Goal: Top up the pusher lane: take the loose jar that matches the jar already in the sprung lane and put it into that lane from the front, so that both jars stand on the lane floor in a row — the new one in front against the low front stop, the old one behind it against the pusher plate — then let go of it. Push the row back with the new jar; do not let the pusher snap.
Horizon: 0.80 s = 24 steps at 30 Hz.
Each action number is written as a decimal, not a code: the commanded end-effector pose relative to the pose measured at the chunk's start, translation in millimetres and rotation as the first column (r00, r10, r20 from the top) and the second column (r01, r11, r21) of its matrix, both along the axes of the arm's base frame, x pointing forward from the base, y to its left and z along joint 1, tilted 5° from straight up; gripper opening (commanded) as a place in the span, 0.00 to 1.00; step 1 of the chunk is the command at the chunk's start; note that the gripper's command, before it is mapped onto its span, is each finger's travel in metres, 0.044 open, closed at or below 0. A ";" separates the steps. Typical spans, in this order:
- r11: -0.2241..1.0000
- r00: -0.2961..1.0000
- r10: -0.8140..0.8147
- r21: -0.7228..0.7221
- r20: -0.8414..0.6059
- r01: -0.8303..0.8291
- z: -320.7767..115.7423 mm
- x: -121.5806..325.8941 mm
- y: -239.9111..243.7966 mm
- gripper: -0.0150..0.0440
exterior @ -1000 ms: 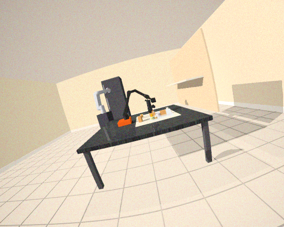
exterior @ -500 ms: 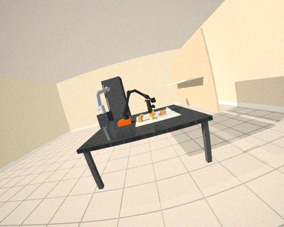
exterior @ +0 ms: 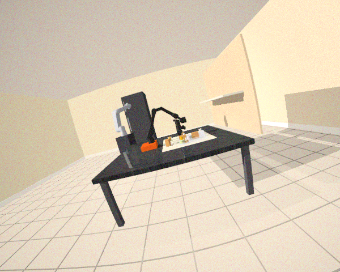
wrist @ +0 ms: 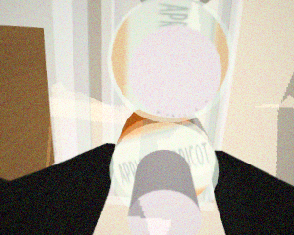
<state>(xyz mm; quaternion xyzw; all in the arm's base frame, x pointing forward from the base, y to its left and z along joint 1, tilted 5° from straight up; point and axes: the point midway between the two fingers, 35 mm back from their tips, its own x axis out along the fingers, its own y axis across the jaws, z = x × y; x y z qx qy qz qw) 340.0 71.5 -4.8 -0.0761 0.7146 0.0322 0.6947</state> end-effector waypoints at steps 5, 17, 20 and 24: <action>1.000 1.000 0.005 0.003 0.013 -0.005 0.4 1.6 0.6 0.25; 1.000 1.000 0.005 0.003 0.013 -0.005 0.4 -0.4 0.3 0.25; 1.000 1.000 0.005 0.003 0.013 -0.005 0.4 -0.9 0.2 0.25; 1.000 1.000 0.005 0.003 0.012 -0.005 0.4 -1.6 0.1 0.25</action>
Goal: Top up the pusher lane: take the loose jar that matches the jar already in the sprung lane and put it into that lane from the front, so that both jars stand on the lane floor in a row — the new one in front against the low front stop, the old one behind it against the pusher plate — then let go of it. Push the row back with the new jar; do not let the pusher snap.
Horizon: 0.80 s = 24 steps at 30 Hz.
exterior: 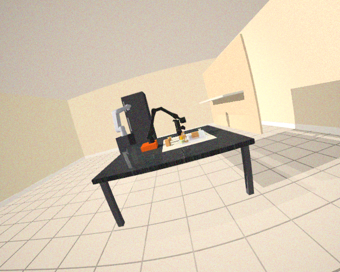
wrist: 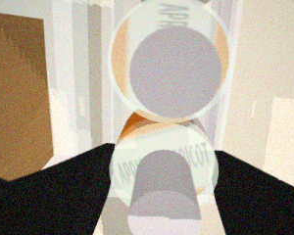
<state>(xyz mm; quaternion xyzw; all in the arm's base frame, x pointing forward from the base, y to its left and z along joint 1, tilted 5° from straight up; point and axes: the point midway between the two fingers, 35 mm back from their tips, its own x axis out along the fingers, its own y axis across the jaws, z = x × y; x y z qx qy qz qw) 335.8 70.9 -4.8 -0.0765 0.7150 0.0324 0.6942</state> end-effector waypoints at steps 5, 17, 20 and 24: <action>1.000 1.000 0.005 0.003 0.013 -0.005 0.0 -1.6 -0.3 0.25; 1.000 1.000 0.005 0.003 0.013 -0.005 -0.2 -1.6 -0.3 0.30; 1.000 1.000 0.005 0.003 0.013 -0.005 -0.2 -1.6 -0.3 0.43; 1.000 1.000 0.005 0.003 0.013 -0.005 -0.2 -1.6 -0.3 0.61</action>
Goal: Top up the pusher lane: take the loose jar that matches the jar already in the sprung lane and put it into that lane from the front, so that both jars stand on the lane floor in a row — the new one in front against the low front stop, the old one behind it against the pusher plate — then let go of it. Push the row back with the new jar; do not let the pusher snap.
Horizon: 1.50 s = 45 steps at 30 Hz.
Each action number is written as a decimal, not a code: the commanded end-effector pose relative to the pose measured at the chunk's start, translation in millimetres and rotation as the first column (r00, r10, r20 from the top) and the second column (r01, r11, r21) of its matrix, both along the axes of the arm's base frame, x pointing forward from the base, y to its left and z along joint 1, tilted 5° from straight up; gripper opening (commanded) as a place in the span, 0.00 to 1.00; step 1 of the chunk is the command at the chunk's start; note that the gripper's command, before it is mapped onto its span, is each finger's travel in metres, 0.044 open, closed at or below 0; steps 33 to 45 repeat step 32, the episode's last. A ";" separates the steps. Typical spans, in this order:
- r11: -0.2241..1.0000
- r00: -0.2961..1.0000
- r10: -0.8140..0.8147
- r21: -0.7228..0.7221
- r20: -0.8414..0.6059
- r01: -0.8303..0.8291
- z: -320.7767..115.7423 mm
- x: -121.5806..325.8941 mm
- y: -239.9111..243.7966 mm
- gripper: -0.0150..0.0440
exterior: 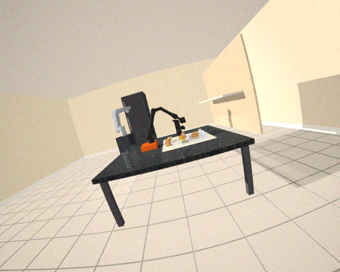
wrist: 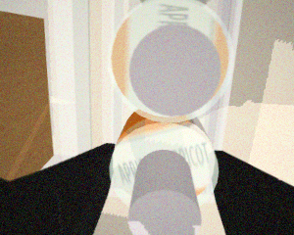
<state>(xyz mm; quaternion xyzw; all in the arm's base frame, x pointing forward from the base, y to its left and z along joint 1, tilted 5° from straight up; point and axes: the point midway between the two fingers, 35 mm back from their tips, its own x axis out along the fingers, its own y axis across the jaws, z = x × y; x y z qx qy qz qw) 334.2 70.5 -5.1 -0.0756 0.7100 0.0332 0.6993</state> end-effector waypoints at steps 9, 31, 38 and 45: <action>1.000 1.000 0.004 0.000 -0.001 -0.004 10.3 0.3 0.7 0.77; 1.000 1.000 0.004 0.000 -0.004 -0.004 22.9 -39.6 -4.4 0.77; 1.000 1.000 0.004 0.000 -0.004 -0.004 22.9 -43.0 -4.9 0.77; 1.000 1.000 0.004 0.000 -0.004 -0.004 22.9 -43.0 -4.9 0.77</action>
